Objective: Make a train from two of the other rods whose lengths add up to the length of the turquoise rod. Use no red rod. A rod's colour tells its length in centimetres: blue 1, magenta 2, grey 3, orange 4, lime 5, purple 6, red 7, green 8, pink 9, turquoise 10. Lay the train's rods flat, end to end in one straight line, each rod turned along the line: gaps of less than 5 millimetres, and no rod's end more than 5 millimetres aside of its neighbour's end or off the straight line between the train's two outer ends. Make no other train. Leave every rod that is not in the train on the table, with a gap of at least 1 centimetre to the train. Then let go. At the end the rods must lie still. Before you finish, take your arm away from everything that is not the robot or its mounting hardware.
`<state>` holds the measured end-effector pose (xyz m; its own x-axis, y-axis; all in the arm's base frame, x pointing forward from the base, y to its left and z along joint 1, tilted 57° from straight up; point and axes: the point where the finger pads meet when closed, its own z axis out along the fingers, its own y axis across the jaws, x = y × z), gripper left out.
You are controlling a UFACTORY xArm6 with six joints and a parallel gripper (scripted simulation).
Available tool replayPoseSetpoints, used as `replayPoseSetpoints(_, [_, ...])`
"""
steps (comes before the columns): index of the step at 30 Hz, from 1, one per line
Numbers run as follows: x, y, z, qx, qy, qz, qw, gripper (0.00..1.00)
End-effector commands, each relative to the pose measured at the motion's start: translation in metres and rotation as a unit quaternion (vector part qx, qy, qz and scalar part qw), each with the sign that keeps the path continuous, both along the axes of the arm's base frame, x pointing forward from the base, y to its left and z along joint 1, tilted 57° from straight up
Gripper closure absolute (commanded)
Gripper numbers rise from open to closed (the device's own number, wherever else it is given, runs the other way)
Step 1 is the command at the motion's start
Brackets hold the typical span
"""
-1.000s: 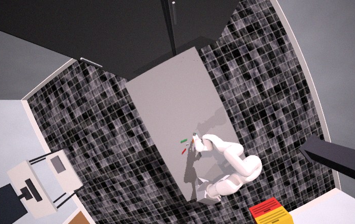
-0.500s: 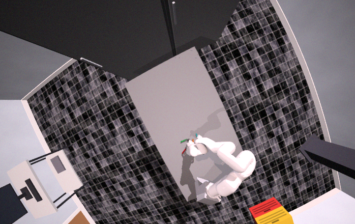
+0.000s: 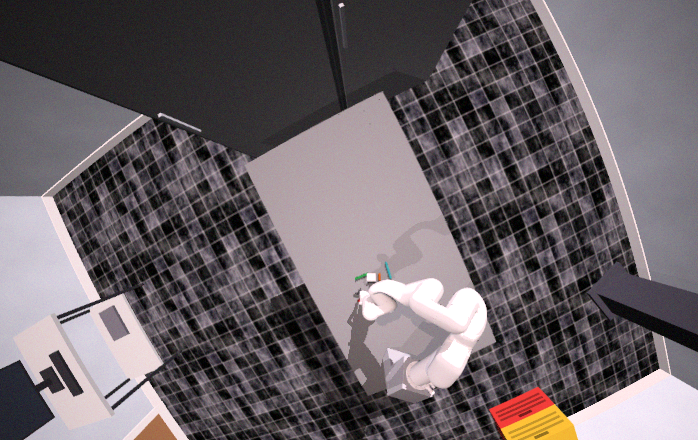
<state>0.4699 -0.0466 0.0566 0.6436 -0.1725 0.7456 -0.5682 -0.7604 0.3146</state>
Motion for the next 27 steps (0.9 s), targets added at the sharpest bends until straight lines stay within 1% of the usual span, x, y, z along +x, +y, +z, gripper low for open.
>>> replayPoseSetpoints(1, [-0.001, 0.006, -0.008, -0.021, 0.027, 0.02, 0.999, 0.0])
replayPoseSetpoints(2, [-0.005, 0.014, -0.02, -0.053, 0.065, 0.055, 0.995, 0.0])
replayPoseSetpoints(4, [-0.006, 0.017, -0.024, -0.065, 0.08, 0.07, 0.992, 0.0])
replayPoseSetpoints(7, [-0.011, 0.025, -0.037, -0.099, 0.12, 0.107, 0.982, 0.0])
replayPoseSetpoints(11, [-0.018, 0.036, -0.054, -0.146, 0.172, 0.158, 0.961, 0.0])
replayPoseSetpoints(16, [-0.028, 0.048, -0.074, -0.204, 0.235, 0.219, 0.925, 0.0])
replayPoseSetpoints(18, [-0.028, 0.048, -0.074, -0.204, 0.235, 0.219, 0.925, 0.0])
replayPoseSetpoints(20, [-0.035, 0.055, -0.087, -0.242, 0.275, 0.258, 0.894, 0.0])
replayPoseSetpoints(22, [-0.038, 0.058, -0.092, -0.258, 0.291, 0.273, 0.88, 0.0])
replayPoseSetpoints(25, [-0.045, 0.064, -0.103, -0.291, 0.324, 0.306, 0.847, 0.0])
replayPoseSetpoints(27, [-0.048, 0.066, -0.107, -0.303, 0.336, 0.318, 0.833, 0.0])
